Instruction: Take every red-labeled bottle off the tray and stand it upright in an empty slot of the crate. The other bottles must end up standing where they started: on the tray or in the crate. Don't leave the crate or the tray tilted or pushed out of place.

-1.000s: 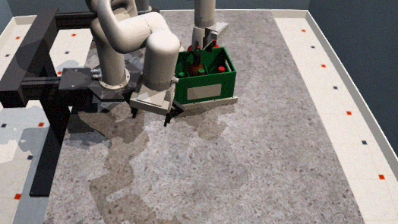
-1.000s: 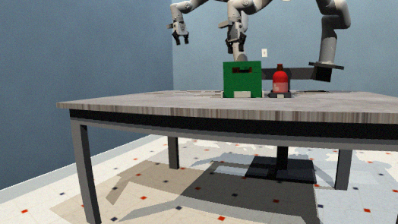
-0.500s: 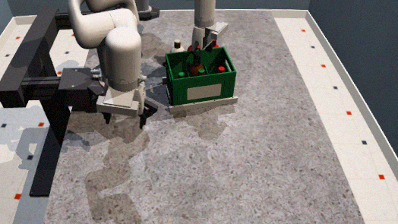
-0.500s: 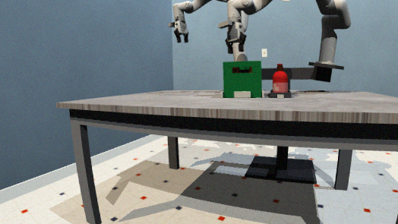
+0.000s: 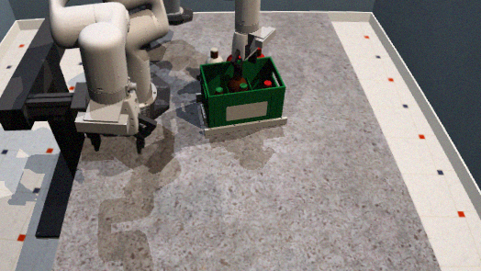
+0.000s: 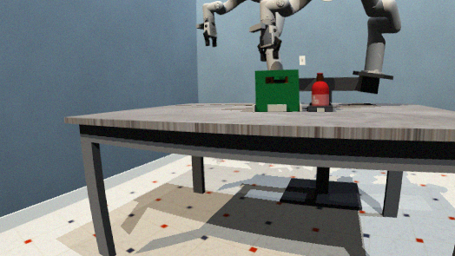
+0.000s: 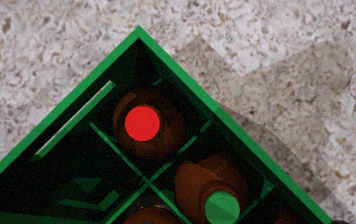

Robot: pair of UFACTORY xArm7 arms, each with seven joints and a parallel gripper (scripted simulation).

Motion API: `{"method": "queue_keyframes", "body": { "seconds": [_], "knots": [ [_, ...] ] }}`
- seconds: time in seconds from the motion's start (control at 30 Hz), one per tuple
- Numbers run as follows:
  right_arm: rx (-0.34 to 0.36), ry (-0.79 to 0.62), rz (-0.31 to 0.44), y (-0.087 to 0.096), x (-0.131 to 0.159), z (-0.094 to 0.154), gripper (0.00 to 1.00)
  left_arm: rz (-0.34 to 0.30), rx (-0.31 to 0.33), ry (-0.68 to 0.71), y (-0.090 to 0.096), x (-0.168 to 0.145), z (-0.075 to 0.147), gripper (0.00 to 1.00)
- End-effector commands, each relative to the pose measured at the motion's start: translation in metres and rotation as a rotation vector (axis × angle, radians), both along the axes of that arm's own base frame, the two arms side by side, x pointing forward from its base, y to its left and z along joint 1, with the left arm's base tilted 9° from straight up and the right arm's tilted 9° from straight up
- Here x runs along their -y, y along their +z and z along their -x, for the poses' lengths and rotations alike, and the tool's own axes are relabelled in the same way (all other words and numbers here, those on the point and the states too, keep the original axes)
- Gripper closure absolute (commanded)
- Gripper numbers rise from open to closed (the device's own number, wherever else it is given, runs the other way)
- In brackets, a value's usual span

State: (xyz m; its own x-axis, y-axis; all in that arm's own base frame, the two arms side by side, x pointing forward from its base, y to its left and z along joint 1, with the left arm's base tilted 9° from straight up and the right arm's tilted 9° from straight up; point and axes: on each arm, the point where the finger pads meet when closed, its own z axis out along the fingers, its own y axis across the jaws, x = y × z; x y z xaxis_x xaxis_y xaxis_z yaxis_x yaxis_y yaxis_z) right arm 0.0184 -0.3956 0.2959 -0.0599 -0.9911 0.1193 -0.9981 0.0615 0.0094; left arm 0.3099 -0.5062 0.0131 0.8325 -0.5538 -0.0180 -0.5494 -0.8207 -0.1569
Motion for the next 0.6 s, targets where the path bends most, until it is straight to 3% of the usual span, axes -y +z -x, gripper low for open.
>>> {"method": "queue_keyframes", "body": {
  "seconds": [0.0, 0.57],
  "knots": [
    [0.005, 0.018, 0.012, 0.006, 0.002, 0.012, 0.0, 0.004, 0.002, -0.001, 0.002, 0.002, 0.0, 0.0],
    [0.008, 0.039, 0.025, 0.012, 0.003, 0.027, 0.0, 0.004, 0.002, -0.001, 0.002, 0.002, 0.0, 0.0]
  ]
}}
